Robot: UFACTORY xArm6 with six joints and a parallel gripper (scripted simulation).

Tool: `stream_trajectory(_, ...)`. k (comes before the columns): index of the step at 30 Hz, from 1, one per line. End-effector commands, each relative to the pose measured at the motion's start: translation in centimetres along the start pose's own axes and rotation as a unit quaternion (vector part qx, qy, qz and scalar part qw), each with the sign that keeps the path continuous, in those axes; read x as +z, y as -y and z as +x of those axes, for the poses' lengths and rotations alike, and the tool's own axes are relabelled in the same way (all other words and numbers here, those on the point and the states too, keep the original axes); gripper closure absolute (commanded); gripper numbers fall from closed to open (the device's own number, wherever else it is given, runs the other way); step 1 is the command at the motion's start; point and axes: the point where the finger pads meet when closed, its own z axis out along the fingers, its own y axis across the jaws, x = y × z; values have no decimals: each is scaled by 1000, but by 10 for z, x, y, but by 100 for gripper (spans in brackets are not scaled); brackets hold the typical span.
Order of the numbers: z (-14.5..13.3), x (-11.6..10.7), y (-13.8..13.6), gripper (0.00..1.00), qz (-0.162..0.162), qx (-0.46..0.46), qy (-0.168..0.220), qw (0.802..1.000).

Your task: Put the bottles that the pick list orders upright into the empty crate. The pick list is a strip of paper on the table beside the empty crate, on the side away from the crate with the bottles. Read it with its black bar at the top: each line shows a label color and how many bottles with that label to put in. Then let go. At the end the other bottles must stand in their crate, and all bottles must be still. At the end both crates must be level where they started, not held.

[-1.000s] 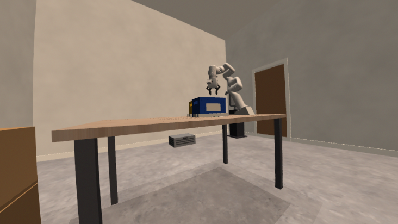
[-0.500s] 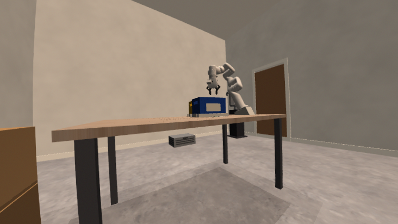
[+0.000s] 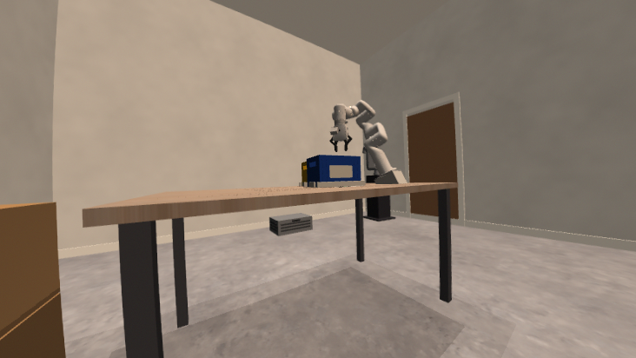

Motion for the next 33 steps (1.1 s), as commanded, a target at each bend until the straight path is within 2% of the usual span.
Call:
stream_trajectory(1, 1, -1, -1, 35, 0, 0, -2, 1000)
stream_trajectory(9, -1, -1, -11, 35, -1, 0, -2, 1000)
stream_trajectory(24, 0, -1, -86, 35, -1, 0, -2, 1000)
stream_trajectory(26, 0, -1, -86, 35, -1, 0, -2, 1000)
stream_trajectory(33, 0, -1, -121, 35, -1, 0, -2, 1000)
